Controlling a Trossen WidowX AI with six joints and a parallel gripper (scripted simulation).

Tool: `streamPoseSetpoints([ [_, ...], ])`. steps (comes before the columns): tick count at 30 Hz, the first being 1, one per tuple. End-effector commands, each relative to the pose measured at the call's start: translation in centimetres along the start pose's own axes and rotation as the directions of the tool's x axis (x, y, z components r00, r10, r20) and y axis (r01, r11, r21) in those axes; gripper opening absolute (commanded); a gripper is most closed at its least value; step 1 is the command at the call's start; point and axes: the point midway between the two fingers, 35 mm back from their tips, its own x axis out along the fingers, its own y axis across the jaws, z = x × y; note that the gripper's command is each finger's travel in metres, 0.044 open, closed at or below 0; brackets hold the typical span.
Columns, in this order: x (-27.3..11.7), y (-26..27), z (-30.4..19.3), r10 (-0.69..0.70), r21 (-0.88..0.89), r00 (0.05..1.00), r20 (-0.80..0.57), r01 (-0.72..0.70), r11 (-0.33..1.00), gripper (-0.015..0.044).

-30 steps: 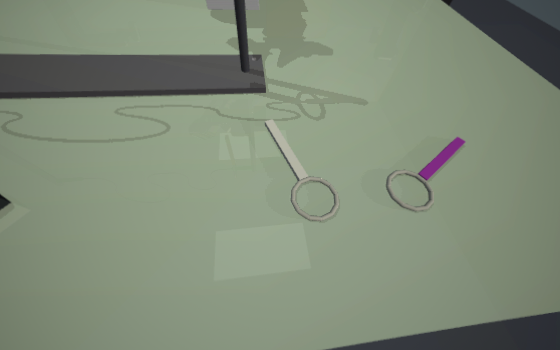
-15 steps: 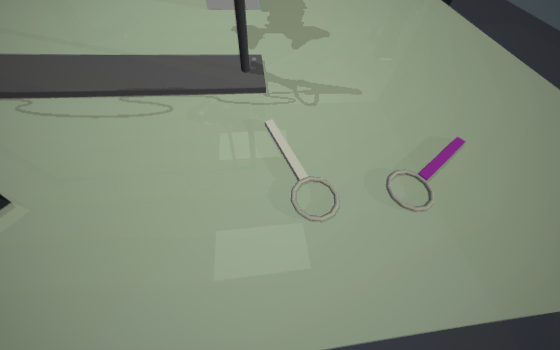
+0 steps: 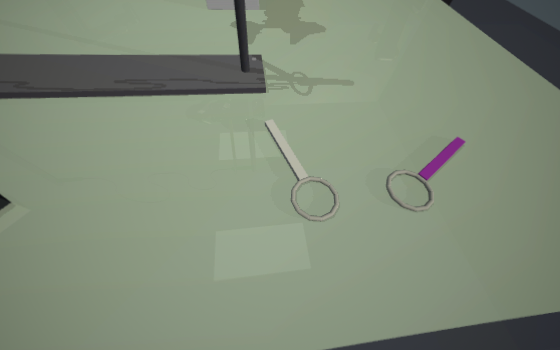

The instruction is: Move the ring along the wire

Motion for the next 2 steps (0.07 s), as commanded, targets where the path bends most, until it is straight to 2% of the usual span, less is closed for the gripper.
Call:
streamPoseSetpoints([
  [1, -0.03, -0.03, -0.08, -0.002, 0.002, 1.0, -0.004, 0.002, 1.0, 0.044],
  [2, -0.03, -0.03, -0.08, -0.002, 0.002, 1.0, -0.004, 0.002, 1.0, 0.044],
])
